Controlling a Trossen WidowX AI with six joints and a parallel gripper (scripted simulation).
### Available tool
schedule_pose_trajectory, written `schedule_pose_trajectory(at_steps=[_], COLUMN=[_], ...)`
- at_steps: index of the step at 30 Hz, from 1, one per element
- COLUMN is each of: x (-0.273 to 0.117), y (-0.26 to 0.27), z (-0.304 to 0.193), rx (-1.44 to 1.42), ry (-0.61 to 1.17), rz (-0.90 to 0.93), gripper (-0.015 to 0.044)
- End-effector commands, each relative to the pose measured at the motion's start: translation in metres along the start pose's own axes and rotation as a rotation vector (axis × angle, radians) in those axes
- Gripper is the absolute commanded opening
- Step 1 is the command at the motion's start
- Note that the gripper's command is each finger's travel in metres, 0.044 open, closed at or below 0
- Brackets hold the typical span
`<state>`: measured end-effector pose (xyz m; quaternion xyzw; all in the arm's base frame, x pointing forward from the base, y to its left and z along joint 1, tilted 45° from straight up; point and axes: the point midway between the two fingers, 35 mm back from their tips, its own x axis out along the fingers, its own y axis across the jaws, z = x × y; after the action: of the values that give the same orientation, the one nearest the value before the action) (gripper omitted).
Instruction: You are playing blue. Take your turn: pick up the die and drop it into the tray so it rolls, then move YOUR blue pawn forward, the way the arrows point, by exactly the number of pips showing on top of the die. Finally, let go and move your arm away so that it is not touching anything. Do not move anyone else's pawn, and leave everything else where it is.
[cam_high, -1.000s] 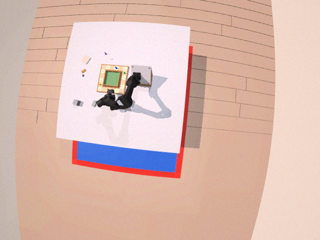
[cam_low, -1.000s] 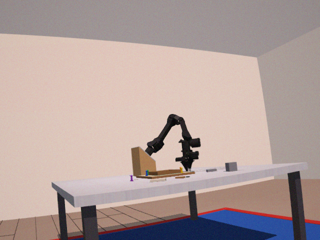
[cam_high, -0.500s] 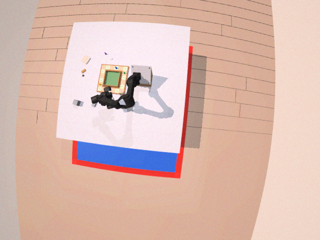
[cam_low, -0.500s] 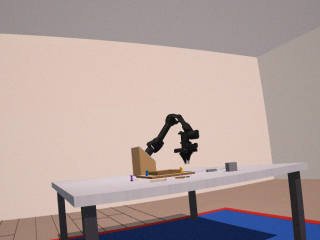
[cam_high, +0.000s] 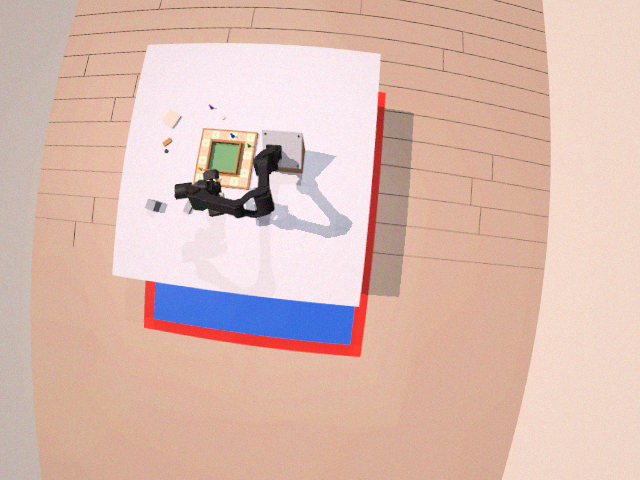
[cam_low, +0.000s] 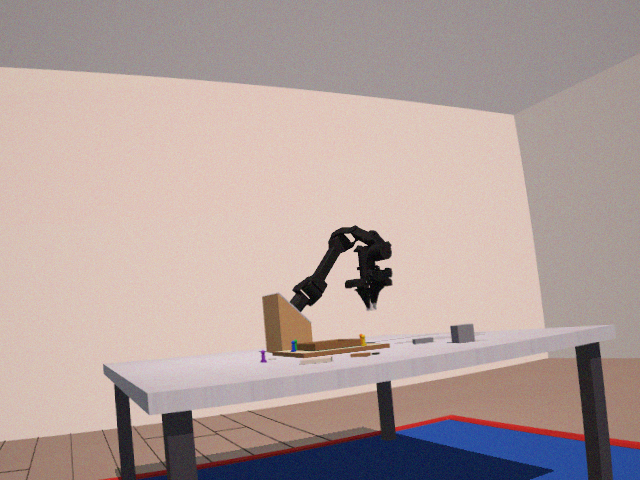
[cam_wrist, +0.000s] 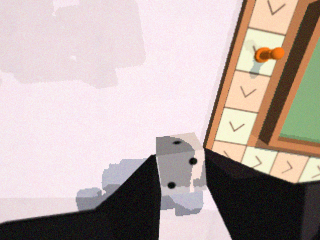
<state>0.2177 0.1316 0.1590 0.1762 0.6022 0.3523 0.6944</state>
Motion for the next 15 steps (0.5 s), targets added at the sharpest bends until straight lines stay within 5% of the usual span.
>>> schedule_pose_trajectory(at_steps=[1,15], x=[0.0,0.011], y=[-0.009,-0.065], z=[0.004,0.019], rx=[0.09,0.57], ry=[0.001,-0.001], rz=[-0.001,-0.019], gripper=[0.0,0.0])
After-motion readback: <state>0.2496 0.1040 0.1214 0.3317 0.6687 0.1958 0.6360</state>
